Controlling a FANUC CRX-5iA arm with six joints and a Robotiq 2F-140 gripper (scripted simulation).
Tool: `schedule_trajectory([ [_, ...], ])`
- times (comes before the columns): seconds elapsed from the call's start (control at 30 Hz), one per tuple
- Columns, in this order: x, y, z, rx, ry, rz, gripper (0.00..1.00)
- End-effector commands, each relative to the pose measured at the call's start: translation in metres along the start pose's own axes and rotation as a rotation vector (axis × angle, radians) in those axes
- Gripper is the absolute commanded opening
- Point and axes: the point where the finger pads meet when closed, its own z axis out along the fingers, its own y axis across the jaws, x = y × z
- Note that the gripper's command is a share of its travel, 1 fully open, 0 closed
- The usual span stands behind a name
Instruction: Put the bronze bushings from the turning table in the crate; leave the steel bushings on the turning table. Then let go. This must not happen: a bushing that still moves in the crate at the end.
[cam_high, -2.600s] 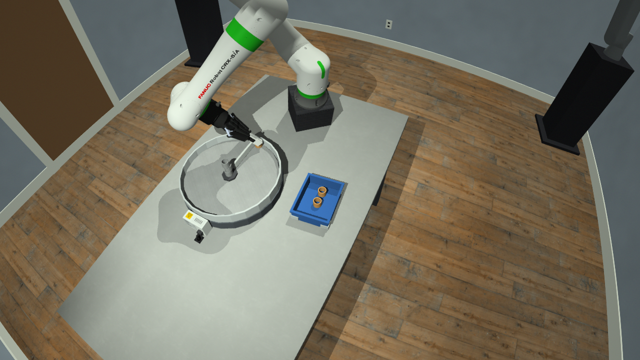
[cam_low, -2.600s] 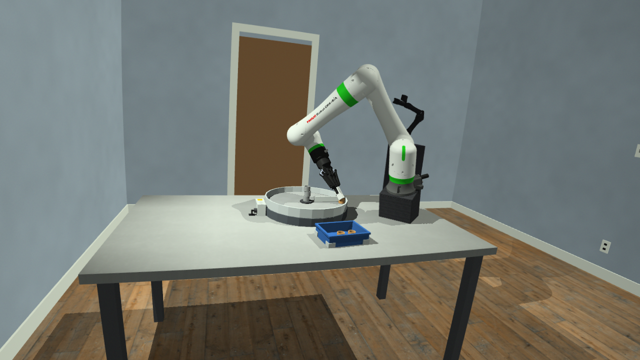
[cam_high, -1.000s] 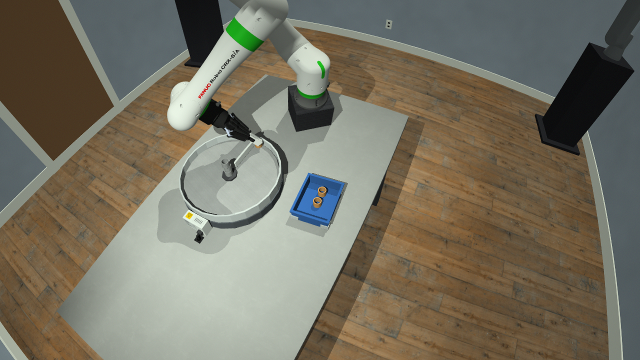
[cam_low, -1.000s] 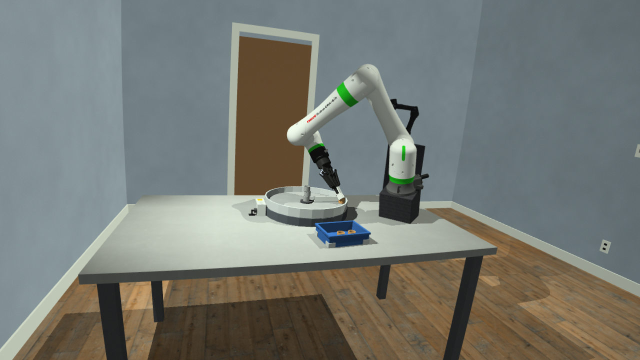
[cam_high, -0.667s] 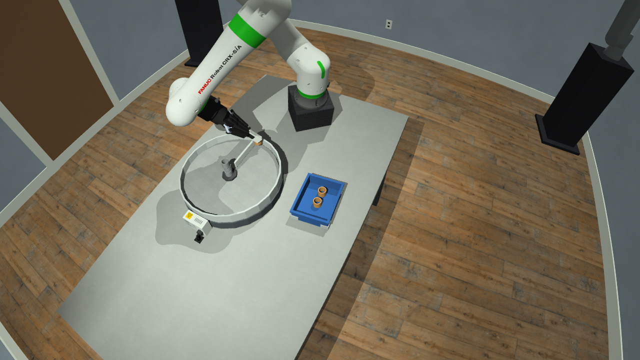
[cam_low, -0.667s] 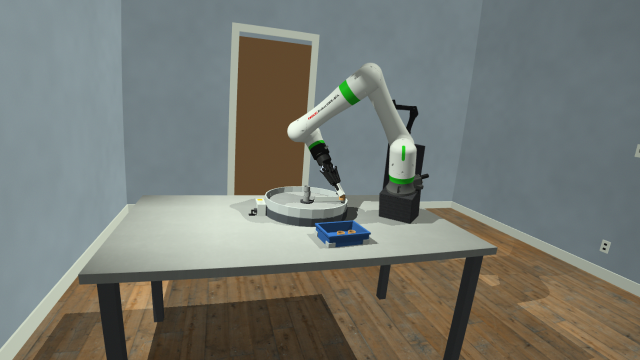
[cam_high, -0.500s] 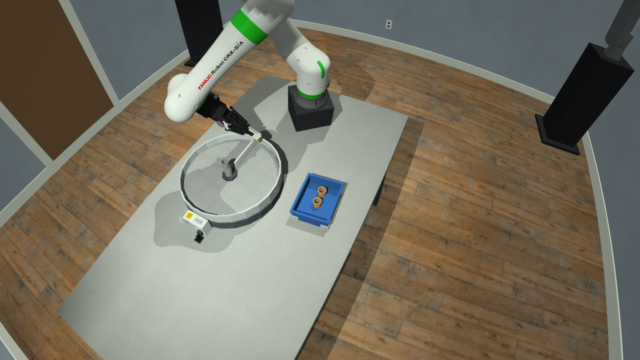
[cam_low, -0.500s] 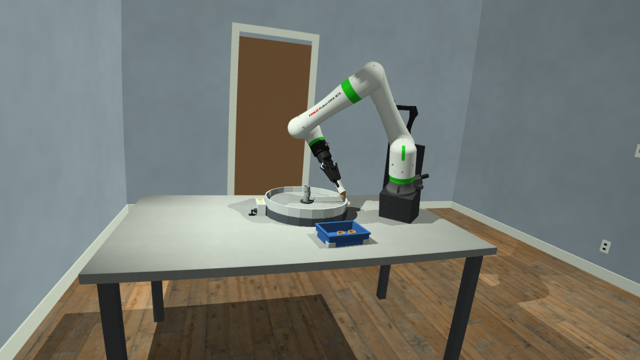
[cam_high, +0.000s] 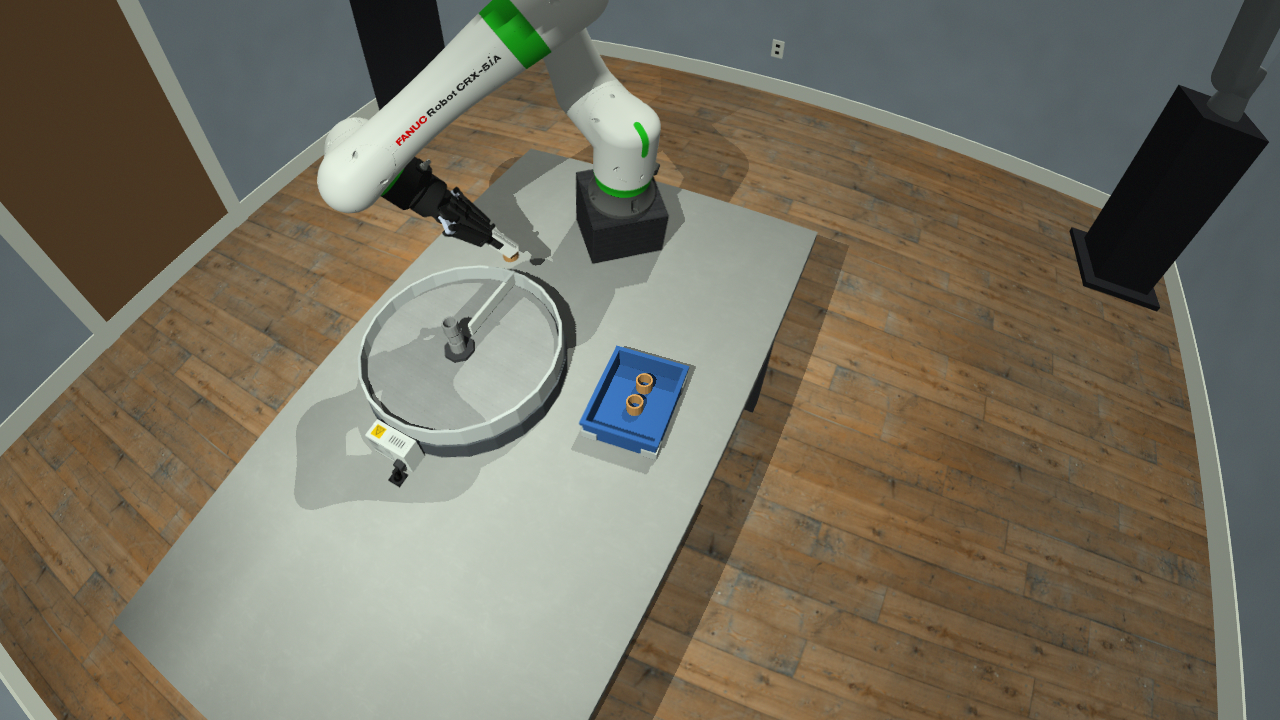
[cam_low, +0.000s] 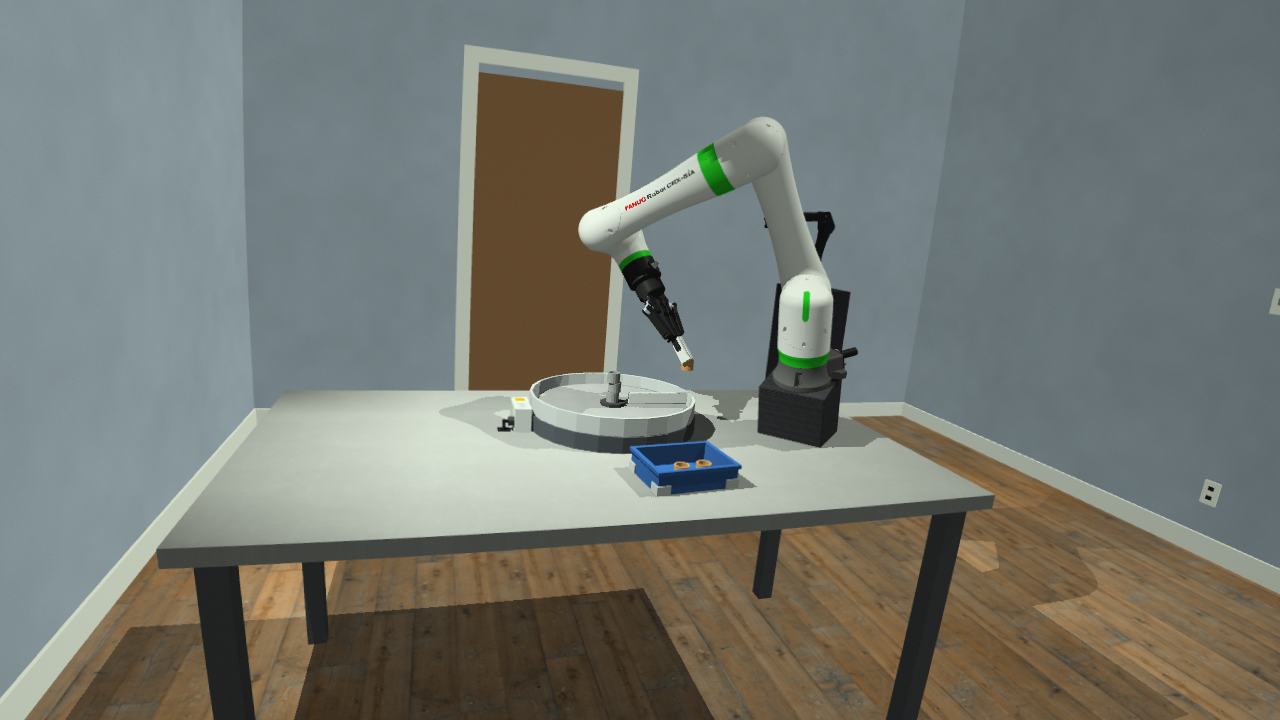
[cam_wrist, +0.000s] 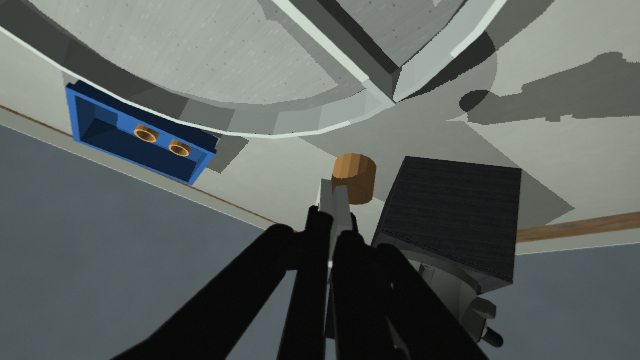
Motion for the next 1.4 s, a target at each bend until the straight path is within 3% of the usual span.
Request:
schedule_trajectory([
  [0.0,-0.0032,0.0,-0.0042,0.0,0.0,0.0,0.0],
  [1.37,-0.0104,0.0001,-0.0126,0.0,0.0,0.0,0.0],
])
